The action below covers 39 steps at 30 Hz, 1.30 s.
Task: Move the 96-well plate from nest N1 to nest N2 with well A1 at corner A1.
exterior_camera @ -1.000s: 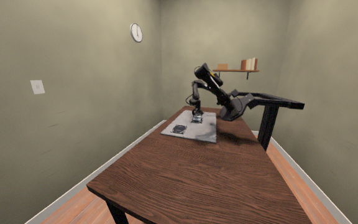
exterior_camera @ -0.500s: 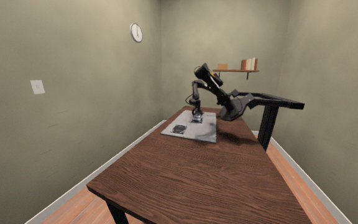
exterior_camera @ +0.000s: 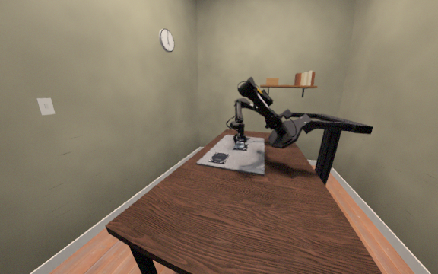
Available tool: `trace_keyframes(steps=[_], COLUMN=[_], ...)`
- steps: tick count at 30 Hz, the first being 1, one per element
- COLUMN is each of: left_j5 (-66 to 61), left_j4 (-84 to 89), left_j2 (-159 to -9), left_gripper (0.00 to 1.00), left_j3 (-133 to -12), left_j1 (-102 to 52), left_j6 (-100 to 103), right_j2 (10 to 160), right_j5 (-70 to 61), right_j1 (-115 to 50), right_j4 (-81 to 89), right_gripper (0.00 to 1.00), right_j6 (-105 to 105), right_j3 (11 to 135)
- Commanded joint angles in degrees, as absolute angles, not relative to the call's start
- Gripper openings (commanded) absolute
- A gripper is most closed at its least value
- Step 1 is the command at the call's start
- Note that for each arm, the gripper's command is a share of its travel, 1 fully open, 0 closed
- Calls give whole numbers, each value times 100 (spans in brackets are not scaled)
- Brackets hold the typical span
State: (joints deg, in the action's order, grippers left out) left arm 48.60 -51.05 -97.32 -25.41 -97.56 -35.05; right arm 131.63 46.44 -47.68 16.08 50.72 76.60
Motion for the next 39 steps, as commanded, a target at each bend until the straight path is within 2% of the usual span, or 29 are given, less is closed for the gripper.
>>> trace_keyframes(steps=[1, 22, 34, 39], left_j5=[4848, 4848, 4848, 4848], left_j4=[-5208, -5208, -5208, -5208], left_j2=[-9737, -9737, -9737, -9737], left_gripper=[100, 100, 100, 100], left_j3=[-2535, -2535, -2535, -2535], left_j1=[-9836, -9836, -9836, -9836], left_j6=[-3512, -3512, -3512, -3512], right_j2=[13381, 13270, 13277, 13089], right_j5=[4525, 4479, 4542, 4690], right_j1=[-4721, -4765, -4792, -4946], right_j4=[1410, 2288, 2307, 2288], right_gripper=[78, 78, 78, 78], right_j6=[5271, 5184, 5089, 4757], right_j3=[7579, 8129, 8144, 7748])
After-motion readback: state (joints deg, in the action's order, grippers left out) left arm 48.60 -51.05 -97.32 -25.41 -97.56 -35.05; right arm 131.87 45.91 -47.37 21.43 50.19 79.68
